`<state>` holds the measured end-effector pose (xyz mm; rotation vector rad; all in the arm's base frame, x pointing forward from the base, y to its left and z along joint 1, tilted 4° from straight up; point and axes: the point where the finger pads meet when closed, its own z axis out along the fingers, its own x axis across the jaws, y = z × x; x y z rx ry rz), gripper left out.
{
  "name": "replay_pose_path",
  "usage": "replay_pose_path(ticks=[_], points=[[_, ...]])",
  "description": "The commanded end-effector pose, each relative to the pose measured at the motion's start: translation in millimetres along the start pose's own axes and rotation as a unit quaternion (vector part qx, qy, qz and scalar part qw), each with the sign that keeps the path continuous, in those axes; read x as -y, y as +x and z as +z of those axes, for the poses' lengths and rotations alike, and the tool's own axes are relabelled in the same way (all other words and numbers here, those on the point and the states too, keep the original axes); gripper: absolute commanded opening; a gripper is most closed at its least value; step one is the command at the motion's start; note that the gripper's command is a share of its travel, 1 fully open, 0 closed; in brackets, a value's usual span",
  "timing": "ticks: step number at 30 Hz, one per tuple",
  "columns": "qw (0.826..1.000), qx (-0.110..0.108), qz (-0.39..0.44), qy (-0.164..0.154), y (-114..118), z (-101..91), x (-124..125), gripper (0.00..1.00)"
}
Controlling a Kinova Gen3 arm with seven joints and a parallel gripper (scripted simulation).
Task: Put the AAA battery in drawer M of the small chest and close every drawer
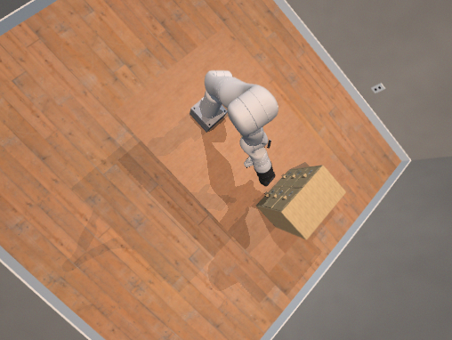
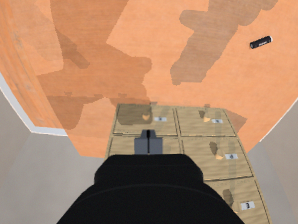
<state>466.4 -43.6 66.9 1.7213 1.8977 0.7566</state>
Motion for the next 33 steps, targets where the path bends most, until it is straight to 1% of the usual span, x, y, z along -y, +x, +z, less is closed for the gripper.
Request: replay_pose_path(ticks=[1,16,18,33], points=[[1.0,0.001,0.0,-0.001,-2.1,-0.6,-1.0,0.0],[0.998,-0.02,-0.052,-0.001,-2.0,-5.0,-1.8,0.0],[0.998,-0.02,-0.052,-0.001,-2.0,-5.0,-1.8,0.0],[0.988,-0.057,-0.141,-0.001,-1.9,-12.4,-3.1,0.0]])
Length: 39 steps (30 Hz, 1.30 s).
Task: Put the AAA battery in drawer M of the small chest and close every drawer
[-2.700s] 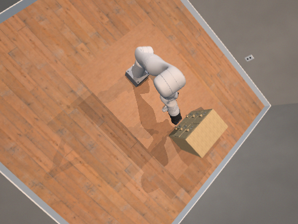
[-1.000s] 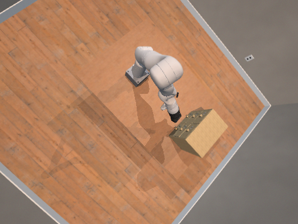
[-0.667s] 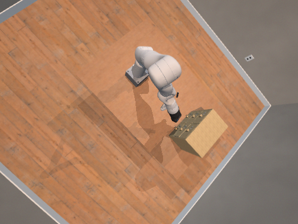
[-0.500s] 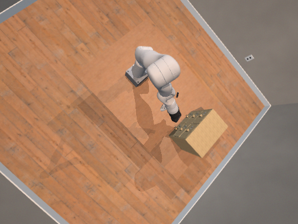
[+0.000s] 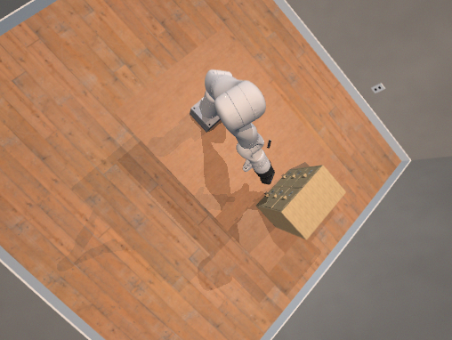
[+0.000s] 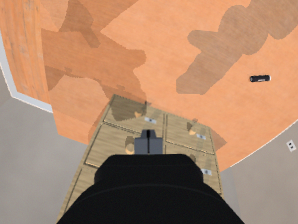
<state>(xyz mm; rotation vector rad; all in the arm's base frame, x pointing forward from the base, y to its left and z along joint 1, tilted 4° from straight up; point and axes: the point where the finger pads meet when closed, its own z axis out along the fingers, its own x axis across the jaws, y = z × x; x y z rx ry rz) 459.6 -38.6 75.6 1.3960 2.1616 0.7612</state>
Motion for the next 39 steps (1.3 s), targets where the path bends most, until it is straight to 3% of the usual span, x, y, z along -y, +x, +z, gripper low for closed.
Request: replay_pose_path(ticks=[1,20,39], points=[[1.0,0.003,-0.002,-0.002,-7.9,-2.7,0.3,0.0],[0.99,-0.05,-0.129,-0.001,-7.0,-13.3,-1.7,0.0],[0.951,-0.115,-0.286,-0.001,-5.8,-26.5,-4.1,0.0]])
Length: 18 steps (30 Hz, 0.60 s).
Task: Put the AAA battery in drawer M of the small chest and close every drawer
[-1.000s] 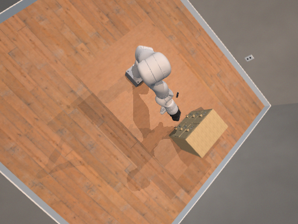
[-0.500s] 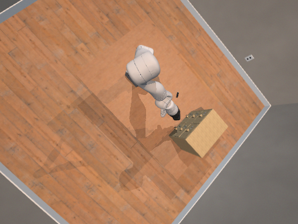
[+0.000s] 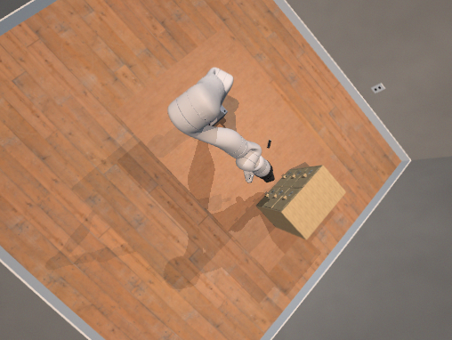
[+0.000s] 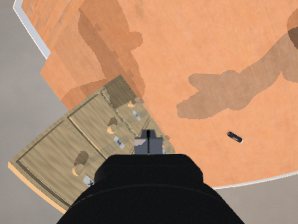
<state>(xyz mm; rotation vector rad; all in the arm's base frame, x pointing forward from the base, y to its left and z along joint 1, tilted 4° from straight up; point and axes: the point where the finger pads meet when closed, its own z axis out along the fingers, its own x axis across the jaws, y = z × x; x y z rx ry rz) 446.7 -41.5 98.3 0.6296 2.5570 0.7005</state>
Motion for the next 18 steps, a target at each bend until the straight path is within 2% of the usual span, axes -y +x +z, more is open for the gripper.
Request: replay_pose_path(ticks=[1,12,14,18], points=[[1.0,-0.007,-0.009,-0.005,-4.2,-2.9,4.3,0.0],[0.991,-0.054,-0.124,-0.005,-2.5,-12.2,1.8,0.0],[0.991,-0.054,-0.124,-0.005,-2.5,-12.2,1.8,0.0],[0.983,-0.072,-0.168,-0.005,-1.8,-15.7,0.9,0.0]])
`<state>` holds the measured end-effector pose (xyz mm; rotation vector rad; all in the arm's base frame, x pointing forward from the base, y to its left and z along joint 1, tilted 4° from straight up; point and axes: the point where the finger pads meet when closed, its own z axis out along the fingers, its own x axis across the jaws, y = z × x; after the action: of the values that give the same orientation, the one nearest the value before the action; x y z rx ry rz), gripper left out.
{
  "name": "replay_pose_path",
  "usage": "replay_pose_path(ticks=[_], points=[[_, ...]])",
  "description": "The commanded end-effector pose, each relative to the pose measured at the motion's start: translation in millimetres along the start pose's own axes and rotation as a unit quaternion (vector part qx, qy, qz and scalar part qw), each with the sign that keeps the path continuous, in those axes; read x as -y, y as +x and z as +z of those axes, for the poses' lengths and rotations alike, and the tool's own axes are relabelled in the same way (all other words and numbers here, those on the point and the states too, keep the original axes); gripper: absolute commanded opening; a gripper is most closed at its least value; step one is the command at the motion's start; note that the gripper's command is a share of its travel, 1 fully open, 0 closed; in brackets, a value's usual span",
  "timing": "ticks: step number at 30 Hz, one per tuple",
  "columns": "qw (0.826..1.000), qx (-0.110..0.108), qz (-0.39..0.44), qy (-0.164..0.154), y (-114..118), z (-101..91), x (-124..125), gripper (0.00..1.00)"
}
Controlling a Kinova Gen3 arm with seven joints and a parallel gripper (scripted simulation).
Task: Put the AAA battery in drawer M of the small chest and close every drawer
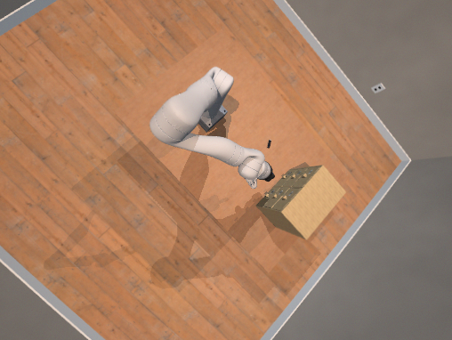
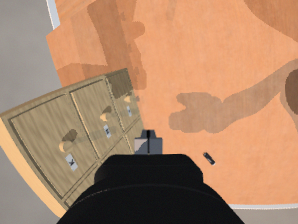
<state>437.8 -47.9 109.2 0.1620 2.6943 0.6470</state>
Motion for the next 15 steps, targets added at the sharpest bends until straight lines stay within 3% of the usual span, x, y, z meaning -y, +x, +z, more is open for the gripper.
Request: replay_pose_path(ticks=[1,11,15], points=[[1.0,-0.008,-0.018,-0.005,-2.6,-1.6,-0.2,0.0],[0.989,-0.055,-0.135,-0.005,-0.5,-10.7,-3.3,0.0],[0.985,-0.065,-0.159,-0.005,-0.1,-12.6,-3.9,0.0]])
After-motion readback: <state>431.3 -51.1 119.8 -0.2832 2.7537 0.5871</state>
